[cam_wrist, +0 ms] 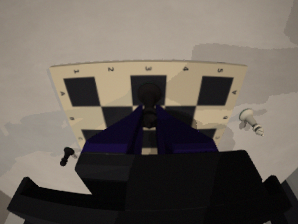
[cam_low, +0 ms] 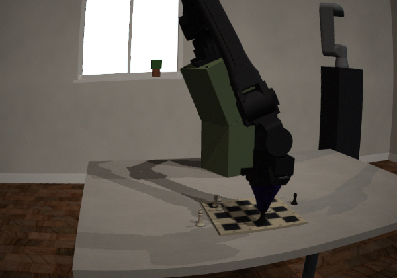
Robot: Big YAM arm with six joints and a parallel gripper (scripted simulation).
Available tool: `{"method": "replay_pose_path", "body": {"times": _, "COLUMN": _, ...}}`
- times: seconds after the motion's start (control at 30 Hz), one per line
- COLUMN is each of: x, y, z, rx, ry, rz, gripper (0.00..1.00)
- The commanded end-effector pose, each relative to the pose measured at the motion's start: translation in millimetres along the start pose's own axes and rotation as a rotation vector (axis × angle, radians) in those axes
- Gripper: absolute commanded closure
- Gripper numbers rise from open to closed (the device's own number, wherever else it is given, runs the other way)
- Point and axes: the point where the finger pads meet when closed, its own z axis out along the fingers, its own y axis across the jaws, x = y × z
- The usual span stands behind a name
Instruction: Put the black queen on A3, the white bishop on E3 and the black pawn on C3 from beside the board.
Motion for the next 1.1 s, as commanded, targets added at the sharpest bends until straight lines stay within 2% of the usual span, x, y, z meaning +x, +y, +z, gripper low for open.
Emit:
{"method": "replay_pose_path", "body": {"times": 0.0, "x": 5.1, "y": 3.2, "z": 7.7, "rx": -0.003, "ry": 0.006, "rz": -0.013, "gripper": 1.00}}
{"method": "replay_pose_path", "body": {"times": 1.07, "x": 4.9, "y": 4.4, "z": 7.3, "rx": -0.003, "ry": 0.003, "rz": -0.014, "gripper": 1.00}}
